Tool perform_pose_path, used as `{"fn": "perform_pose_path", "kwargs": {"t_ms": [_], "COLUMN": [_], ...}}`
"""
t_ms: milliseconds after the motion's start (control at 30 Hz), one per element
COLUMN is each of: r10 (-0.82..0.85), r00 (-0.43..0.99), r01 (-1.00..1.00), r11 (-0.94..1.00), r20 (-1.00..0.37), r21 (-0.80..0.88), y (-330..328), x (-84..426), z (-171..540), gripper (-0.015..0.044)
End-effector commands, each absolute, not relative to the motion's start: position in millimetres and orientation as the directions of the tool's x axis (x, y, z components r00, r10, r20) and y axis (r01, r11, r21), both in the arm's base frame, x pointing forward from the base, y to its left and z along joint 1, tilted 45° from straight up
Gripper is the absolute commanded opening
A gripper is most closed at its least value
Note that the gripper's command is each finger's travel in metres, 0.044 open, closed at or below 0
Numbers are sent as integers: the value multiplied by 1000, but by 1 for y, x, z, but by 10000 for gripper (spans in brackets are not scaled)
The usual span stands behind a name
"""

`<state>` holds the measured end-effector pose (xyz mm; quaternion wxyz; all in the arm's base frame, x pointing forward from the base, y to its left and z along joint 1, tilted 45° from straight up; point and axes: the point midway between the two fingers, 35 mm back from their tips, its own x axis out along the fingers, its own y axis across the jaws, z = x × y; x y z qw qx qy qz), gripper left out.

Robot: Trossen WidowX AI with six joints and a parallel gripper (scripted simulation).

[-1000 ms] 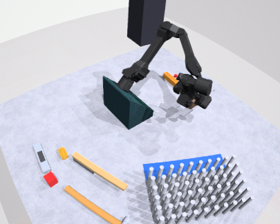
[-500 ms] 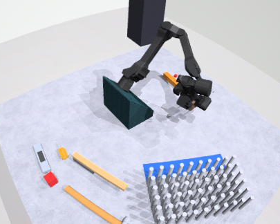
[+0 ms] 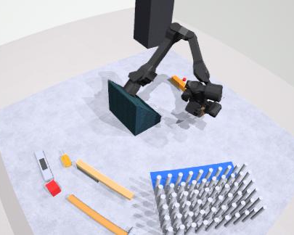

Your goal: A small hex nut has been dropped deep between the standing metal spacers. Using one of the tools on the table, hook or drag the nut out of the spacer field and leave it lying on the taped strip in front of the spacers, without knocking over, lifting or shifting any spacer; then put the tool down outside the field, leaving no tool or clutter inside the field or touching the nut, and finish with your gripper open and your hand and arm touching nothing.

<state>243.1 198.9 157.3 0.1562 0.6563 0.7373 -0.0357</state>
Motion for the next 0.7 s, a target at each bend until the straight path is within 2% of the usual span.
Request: {"fn": "perform_pose_path", "kwargs": {"t_ms": [0,667], "r10": [956,955], "r00": [-91,-89], "r01": [979,979], "r11": [137,136], "r20": [-279,-283], "r21": [150,151], "y": [200,207], "x": [243,243], "z": [155,148], "gripper": [0,0]}}
